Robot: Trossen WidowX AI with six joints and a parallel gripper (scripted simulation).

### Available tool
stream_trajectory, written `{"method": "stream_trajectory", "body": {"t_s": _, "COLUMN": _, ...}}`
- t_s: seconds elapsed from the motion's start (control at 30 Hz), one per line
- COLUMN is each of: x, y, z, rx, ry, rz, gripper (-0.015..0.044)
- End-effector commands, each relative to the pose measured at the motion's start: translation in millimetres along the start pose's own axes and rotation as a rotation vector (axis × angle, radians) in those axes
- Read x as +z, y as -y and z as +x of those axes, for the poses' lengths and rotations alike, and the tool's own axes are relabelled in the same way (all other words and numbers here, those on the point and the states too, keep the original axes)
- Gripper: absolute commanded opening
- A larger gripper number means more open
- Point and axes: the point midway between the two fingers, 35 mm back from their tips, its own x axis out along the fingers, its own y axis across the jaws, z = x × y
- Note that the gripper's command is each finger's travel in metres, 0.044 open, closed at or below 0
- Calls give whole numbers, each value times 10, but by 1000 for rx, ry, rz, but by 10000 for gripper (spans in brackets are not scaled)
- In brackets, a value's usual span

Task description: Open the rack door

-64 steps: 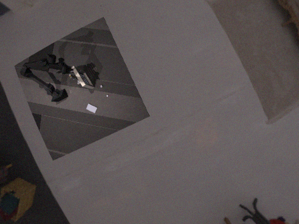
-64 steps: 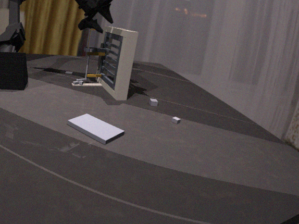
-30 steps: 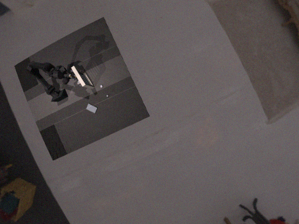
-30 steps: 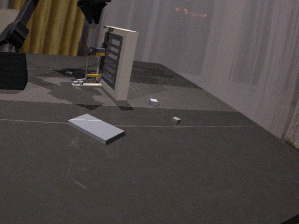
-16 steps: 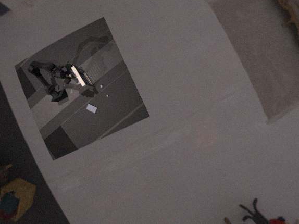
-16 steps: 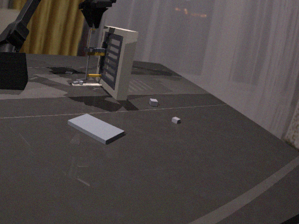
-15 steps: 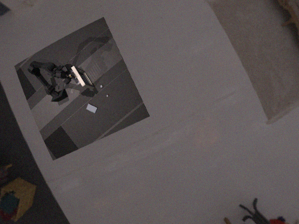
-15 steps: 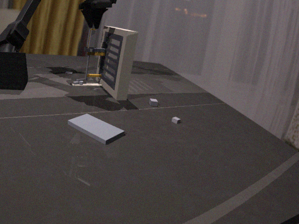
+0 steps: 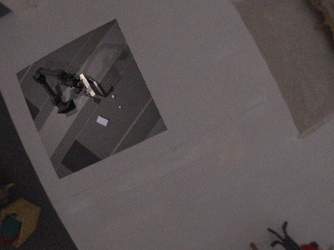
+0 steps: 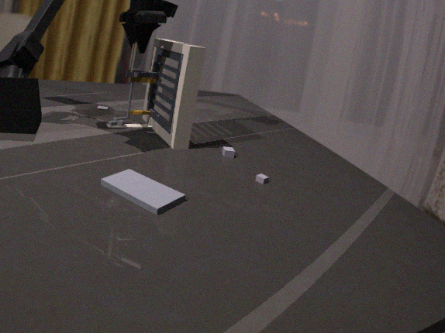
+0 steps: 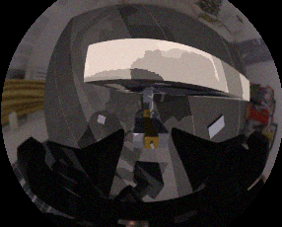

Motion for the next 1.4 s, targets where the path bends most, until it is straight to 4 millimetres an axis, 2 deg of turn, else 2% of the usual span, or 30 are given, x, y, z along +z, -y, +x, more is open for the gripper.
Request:
{"method": "stream_trajectory", "body": {"t_s": 0.0, "x": -9, "y": 18, "z": 87, "rx": 0, "ry": -32, "rz": 18, "gripper": 300}}
{"method": "stream_trajectory", "body": {"t_s": 0.43, "x": -17, "y": 12, "z": 271, "rx": 0, "ry": -97, "rz": 42, "gripper": 300}}
{"method": "stream_trajectory", "body": {"t_s": 0.67, "x": -17, "y": 12, "z": 271, "rx": 0, "ry": -97, "rz": 42, "gripper": 116}}
{"method": "stream_trajectory", "body": {"t_s": 1.1, "x": -17, "y": 12, "z": 271, "rx": 0, "ry": -97, "rz": 42, "gripper": 29}}
{"method": "stream_trajectory", "body": {"t_s": 1.23, "x": -17, "y": 12, "z": 271, "rx": 0, "ry": -97, "rz": 33, "gripper": 28}}
{"method": "stream_trajectory", "body": {"t_s": 1.37, "x": -16, "y": 15, "z": 271, "rx": 7, "ry": -96, "rz": -130, "gripper": 28}}
